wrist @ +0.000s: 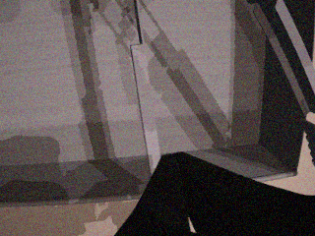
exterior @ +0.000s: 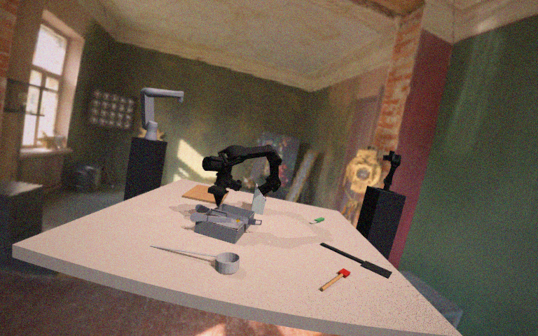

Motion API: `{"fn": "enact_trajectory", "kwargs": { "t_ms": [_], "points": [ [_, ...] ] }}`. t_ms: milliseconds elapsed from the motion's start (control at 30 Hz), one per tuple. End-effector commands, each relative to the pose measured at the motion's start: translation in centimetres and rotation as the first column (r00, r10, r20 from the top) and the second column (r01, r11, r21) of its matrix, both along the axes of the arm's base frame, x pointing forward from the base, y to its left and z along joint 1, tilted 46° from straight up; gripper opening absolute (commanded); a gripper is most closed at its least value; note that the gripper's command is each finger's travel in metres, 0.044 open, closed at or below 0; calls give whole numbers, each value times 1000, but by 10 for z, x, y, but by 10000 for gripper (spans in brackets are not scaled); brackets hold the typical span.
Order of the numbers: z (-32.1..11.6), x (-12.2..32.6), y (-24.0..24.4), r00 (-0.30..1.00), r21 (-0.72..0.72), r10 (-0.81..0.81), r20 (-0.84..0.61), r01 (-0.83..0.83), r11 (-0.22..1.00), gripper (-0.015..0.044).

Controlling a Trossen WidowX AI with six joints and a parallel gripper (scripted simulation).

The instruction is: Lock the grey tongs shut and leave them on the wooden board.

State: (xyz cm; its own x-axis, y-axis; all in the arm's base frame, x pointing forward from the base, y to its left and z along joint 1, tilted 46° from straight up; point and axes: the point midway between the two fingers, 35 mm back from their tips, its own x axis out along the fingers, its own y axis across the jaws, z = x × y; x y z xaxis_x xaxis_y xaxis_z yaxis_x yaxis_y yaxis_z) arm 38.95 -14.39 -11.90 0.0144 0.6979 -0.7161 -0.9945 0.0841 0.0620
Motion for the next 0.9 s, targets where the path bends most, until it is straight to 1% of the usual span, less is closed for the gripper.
{"fn": "enact_trajectory", "kwargs": {
  "t_ms": [0, 867],
  "points": [
    [0, 5, -1, 1000, 2, -5, 2, 5, 1000, -150],
    [0, 27, 1, 1000, 1, 0, 9, 0, 1000, -150]
  ]
}}
